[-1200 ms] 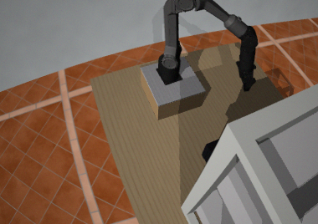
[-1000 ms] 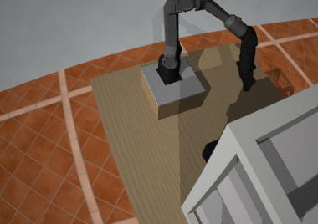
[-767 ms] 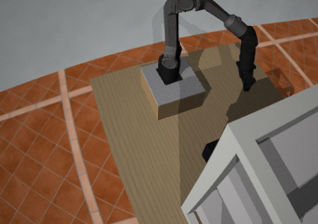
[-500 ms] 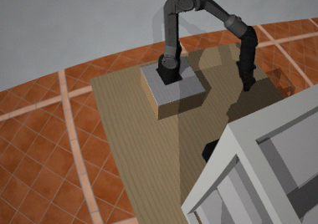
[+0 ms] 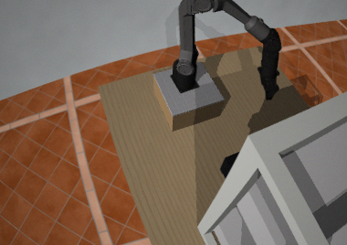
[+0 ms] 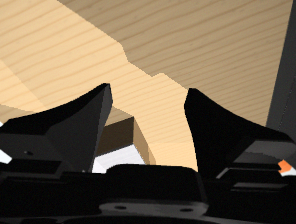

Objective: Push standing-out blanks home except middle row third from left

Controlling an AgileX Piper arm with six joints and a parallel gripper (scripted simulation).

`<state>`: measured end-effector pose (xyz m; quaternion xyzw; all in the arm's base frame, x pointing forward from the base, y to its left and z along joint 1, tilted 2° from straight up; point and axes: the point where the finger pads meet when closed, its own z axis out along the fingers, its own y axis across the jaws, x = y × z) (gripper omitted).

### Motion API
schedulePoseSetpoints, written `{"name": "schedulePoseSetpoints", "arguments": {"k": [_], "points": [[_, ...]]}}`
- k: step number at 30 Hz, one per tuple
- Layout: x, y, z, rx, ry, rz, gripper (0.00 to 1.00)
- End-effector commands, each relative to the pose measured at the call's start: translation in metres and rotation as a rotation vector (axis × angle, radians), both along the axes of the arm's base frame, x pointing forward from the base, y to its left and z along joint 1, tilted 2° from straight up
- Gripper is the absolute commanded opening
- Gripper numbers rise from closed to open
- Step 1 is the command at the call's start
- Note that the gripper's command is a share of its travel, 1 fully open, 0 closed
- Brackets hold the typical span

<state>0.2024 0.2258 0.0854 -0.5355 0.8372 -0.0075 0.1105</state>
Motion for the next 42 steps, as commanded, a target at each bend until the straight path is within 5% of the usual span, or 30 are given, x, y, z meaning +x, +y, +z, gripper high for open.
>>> {"name": "schedulePoseSetpoints", "arguments": {"k": [1,18,30,42], "points": [[0.000,0.000,0.001,0.002,-0.001,-0.001,1.00],[0.027,-0.029,0.016,0.076,-0.037,-0.172,1.00],[0.066,-0.101,0.048,0.220,-0.142,-0.529,1.00],[0.080,-0.171,0.075,0.330,-0.267,-0.834,1.00]]}}
